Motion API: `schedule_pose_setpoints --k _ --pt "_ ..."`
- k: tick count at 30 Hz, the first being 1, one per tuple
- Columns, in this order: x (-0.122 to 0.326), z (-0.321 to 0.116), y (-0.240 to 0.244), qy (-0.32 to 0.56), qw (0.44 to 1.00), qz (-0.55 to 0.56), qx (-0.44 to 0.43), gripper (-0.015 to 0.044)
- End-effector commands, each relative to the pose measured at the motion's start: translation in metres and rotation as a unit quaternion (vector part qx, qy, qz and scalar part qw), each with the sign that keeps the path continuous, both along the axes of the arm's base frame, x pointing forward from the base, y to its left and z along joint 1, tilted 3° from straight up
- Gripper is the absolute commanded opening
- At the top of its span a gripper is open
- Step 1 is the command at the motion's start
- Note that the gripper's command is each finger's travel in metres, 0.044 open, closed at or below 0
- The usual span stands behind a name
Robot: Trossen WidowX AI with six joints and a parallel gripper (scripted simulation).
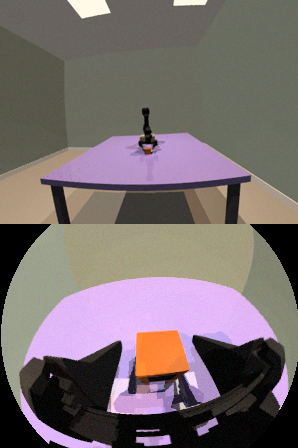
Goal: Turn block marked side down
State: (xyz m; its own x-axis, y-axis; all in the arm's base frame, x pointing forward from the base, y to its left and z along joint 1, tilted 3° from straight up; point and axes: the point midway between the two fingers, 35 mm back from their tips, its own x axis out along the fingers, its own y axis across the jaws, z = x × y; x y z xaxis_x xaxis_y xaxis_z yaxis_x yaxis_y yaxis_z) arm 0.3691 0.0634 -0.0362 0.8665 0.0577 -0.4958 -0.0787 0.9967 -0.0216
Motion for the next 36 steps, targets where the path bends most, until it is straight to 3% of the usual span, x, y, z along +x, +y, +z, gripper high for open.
schedule_pose_setpoints --k 1,9,15,19,36 --pt "0.001 0.001 0.0 0.001 1.0 0.0 -0.003 0.044" --pt "0.013 0.021 0.005 0.122 0.992 0.005 -0.015 0.044" --pt "0.001 0.064 0.004 0.205 0.979 -0.003 -0.015 0.044" --pt "-0.015 0.069 0.0 0.249 0.968 -0.007 -0.021 0.044" --pt "-0.018 0.07 0.0 0.256 0.966 -0.007 -0.022 0.044"
